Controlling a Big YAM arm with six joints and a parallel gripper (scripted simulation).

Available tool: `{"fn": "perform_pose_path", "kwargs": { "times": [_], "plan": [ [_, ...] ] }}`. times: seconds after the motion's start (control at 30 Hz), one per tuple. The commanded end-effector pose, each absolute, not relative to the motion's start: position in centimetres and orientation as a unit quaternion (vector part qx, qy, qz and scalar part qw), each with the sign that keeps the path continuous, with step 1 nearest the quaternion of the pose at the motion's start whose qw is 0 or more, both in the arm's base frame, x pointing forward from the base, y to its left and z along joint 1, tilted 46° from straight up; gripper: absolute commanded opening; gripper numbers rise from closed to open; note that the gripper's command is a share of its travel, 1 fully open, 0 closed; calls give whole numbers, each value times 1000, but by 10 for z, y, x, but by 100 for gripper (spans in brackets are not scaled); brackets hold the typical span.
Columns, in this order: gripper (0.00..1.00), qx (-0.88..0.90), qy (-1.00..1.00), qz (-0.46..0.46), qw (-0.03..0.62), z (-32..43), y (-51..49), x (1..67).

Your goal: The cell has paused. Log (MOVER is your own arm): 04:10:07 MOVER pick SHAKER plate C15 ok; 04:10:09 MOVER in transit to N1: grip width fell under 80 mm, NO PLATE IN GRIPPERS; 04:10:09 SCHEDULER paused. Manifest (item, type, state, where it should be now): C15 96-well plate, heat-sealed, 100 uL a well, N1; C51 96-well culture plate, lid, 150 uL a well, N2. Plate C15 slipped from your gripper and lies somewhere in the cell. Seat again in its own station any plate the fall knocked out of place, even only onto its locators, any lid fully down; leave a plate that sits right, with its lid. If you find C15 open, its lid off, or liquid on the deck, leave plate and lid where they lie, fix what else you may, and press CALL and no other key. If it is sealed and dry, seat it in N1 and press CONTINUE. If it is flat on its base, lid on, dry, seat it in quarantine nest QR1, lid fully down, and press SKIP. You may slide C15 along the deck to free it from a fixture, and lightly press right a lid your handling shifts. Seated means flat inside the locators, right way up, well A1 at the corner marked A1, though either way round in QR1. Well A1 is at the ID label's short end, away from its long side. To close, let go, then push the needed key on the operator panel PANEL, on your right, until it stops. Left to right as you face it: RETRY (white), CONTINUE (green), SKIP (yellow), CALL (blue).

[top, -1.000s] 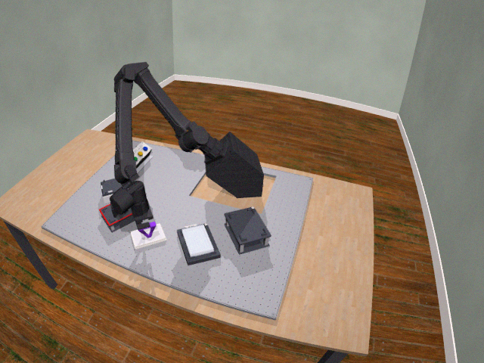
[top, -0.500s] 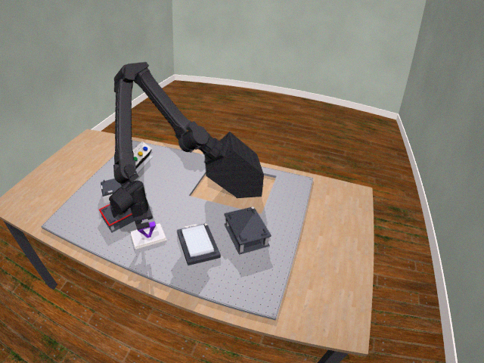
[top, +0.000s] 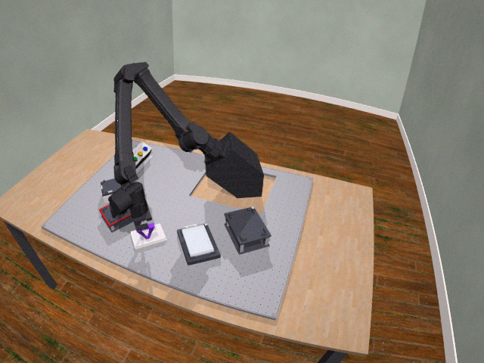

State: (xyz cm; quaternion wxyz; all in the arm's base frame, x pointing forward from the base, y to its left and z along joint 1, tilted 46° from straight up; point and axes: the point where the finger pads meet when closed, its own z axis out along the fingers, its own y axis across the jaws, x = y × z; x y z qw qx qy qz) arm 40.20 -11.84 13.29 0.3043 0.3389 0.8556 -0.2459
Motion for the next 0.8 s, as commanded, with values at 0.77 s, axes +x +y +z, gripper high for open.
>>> {"fn": "perform_pose_path", "kwargs": {
  "times": [0.77],
  "plan": [
    [100,334,858,-251,300,107,-142,415]
  ]
}}
